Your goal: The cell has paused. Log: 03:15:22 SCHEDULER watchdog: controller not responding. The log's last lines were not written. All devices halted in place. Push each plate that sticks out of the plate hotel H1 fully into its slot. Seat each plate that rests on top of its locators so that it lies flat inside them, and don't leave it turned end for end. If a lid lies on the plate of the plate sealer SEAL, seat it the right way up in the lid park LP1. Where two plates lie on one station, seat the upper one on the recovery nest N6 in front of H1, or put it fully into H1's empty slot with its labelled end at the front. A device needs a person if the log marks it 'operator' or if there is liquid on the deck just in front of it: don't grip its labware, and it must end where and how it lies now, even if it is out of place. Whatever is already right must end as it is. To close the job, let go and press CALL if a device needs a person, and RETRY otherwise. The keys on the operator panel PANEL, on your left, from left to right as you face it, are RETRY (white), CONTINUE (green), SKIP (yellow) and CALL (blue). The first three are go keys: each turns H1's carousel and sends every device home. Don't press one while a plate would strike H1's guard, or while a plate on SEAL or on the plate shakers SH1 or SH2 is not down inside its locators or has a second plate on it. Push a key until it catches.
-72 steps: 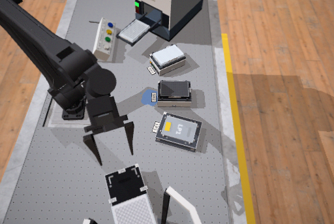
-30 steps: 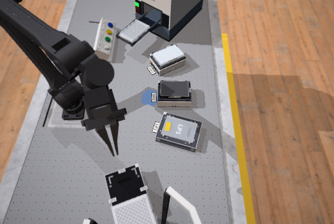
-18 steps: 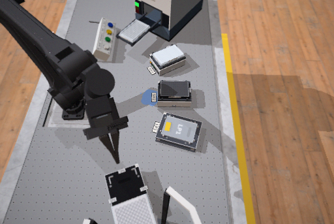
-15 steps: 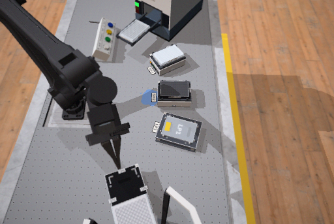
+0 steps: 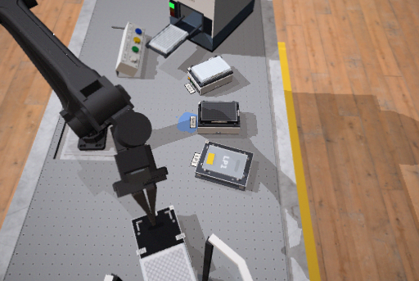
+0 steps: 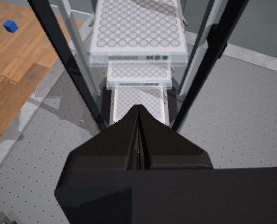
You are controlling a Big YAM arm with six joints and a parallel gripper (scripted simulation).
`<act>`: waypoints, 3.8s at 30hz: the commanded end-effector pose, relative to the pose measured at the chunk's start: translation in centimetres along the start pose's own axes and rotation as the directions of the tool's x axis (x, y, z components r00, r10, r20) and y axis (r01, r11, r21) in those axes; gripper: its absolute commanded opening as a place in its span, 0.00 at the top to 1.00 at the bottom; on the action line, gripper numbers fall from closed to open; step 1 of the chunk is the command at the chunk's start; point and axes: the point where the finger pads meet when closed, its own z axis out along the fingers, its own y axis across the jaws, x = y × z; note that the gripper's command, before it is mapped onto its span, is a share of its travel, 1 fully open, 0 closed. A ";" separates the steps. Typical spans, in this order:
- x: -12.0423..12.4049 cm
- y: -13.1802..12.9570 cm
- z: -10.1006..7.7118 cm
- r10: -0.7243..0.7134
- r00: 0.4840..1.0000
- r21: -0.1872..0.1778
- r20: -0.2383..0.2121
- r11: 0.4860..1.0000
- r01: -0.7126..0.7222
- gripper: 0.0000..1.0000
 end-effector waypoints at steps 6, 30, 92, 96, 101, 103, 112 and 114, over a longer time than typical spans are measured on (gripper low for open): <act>-4.3 -0.1 0.6 0.017 0.998 0.000 0.061 1.000 -0.017 1.00; -5.5 -0.2 3.2 0.013 0.998 0.002 0.055 1.000 -0.013 1.00; -5.8 -0.3 4.1 0.013 0.999 0.004 0.051 1.000 -0.013 1.00; -6.0 -0.2 4.3 0.014 0.998 0.003 0.054 1.000 -0.014 1.00; -6.3 -0.2 4.4 0.015 0.998 0.003 0.058 1.000 -0.015 1.00; -6.3 -0.2 4.4 0.015 0.998 0.003 0.058 1.000 -0.015 1.00; -6.1 -0.3 4.9 0.012 0.999 0.004 0.050 1.000 -0.012 1.00; -6.3 -0.3 5.0 0.013 0.999 0.004 0.053 1.000 -0.013 1.00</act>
